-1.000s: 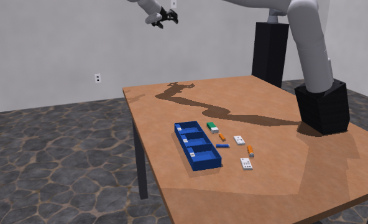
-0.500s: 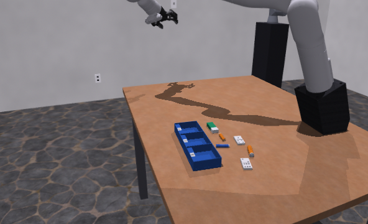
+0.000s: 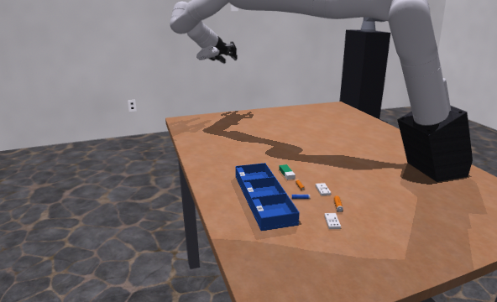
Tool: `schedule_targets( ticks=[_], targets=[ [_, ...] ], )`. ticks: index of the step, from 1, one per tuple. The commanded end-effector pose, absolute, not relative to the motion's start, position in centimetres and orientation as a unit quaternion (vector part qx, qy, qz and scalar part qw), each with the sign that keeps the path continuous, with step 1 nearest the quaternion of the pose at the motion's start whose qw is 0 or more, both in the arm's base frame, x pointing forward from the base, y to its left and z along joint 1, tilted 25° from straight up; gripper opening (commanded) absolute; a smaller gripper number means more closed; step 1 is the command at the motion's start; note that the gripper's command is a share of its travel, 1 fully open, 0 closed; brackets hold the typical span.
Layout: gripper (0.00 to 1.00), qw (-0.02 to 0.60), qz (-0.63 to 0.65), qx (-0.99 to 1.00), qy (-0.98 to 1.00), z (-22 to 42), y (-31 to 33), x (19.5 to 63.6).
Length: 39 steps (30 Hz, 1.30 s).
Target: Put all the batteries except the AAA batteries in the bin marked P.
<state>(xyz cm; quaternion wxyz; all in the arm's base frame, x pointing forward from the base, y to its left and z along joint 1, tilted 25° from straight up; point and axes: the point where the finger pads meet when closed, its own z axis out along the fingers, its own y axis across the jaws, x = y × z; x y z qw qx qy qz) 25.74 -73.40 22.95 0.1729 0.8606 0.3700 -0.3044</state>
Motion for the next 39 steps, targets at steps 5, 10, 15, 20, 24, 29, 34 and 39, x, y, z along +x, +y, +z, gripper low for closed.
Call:
schedule_targets(
  ticks=[5, 10, 15, 20, 24, 29, 34, 39],
  targets=[
    [0.09, 0.173, -0.291, 0.844, 0.415, 23.0, -71.5, 28.1],
    [0.09, 0.173, -0.276, 0.830, 0.452, 23.3, -70.3, 29.5],
    [0.09, 0.174, -0.267, 0.821, 0.473, 23.6, -68.5, 31.3],
    [0.09, 0.174, -0.261, 0.814, 0.489, 23.8, -66.6, 33.0],
    [0.09, 0.174, -0.245, 0.795, 0.527, 23.9, -65.2, 34.1],
    [0.09, 0.174, -0.245, 0.795, 0.527, 24.1, -63.7, 35.3],
    [0.09, 0.175, -0.229, 0.773, 0.565, 24.3, -61.0, 37.2],
    [0.09, 0.176, -0.213, 0.748, 0.603, 24.4, -58.5, 38.6]
  ],
)
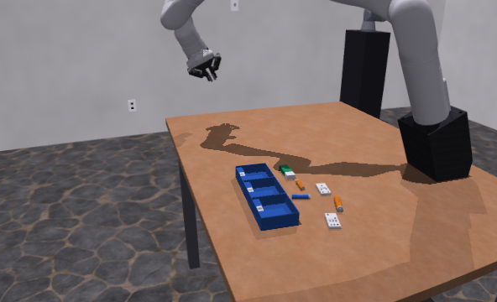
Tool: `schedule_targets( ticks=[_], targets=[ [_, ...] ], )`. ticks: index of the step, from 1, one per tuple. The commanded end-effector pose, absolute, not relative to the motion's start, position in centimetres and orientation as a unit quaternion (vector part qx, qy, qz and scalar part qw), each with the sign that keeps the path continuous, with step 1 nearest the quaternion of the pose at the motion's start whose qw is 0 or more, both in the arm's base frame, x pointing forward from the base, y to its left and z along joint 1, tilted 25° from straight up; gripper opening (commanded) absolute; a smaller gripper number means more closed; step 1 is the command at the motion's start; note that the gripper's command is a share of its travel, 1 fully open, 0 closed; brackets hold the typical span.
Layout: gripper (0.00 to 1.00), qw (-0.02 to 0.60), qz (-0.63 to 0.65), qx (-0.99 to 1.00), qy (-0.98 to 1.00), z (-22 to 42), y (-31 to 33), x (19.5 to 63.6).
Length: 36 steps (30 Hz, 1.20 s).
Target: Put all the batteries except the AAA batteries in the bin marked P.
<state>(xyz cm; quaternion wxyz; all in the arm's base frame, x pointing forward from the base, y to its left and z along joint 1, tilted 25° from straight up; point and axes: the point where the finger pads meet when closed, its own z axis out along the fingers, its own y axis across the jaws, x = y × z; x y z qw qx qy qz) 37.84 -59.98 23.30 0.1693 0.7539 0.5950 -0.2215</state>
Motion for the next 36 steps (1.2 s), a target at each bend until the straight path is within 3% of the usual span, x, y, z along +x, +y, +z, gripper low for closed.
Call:
schedule_targets(
  ticks=[1, 13, 36],
  targets=[
    [0.09, 0.176, -0.213, 0.748, 0.603, 24.4, -57.8, 39.1],
    [0.09, 0.177, -0.198, 0.721, 0.640, 24.5, -53.9, 41.0],
    [0.09, 0.185, -0.138, 0.585, 0.778, 24.5, -40.8, 45.0]
  ],
)
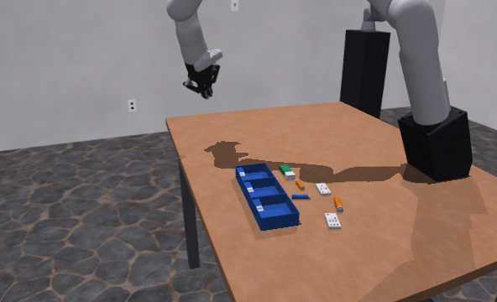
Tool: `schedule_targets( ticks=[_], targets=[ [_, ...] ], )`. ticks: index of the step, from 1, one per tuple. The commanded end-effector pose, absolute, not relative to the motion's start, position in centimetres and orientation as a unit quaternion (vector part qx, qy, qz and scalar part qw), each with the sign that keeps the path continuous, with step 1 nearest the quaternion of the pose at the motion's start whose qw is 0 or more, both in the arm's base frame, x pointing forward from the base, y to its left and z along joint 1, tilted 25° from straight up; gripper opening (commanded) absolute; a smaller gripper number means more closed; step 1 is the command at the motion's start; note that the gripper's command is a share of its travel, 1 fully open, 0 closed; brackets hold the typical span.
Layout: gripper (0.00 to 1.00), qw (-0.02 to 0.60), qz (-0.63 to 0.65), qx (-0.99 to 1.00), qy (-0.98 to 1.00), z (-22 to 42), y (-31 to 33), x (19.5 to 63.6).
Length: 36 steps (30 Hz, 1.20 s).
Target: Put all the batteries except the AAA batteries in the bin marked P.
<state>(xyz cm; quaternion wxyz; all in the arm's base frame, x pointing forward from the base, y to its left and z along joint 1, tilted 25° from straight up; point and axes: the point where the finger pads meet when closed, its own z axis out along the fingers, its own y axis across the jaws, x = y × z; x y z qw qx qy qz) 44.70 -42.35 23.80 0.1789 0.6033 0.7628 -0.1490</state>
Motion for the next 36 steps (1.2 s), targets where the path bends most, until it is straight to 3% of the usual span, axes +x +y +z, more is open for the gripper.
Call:
schedule_targets(
  ticks=[1, 36],
  targets=[
    [0.09, 0.185, -0.137, 0.582, 0.780, 24.5, -40.0, 45.1],
    [0.09, 0.199, -0.072, 0.353, 0.912, 23.4, -18.5, 43.3]
  ],
)
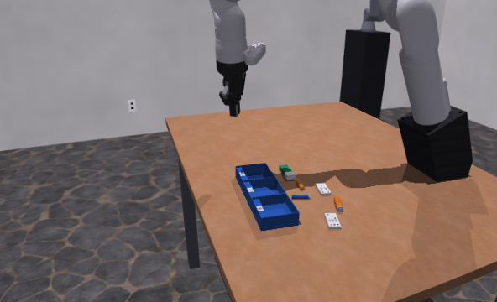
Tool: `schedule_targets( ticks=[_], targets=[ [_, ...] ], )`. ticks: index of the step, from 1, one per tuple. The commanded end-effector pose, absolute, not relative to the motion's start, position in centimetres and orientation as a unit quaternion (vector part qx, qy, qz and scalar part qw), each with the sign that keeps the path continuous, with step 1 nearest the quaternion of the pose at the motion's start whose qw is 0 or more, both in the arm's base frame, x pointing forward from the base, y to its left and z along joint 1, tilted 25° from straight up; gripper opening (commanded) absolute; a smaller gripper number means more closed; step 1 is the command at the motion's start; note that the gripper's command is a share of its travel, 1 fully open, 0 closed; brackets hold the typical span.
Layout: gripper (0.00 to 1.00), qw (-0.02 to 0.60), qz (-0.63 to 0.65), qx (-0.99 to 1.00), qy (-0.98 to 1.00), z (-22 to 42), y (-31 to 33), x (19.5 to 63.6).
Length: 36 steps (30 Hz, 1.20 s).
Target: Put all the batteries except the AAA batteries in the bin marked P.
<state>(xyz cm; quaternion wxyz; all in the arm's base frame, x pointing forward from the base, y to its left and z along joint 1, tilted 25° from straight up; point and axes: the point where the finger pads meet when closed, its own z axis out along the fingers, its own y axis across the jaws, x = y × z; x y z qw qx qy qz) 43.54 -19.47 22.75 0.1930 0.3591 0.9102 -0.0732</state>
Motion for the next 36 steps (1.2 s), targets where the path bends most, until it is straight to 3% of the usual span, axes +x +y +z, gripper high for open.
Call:
schedule_targets(
  ticks=[1, 21, 36],
  targets=[
    [0.09, 0.200, -0.068, 0.330, 0.920, 23.3, -17.8, 43.0],
    [0.09, 0.211, -0.035, 0.138, 0.967, 21.3, -5.9, 35.9],
    [0.09, 0.218, -0.021, 0.026, 0.975, 19.7, -1.2, 30.5]
  ],
)
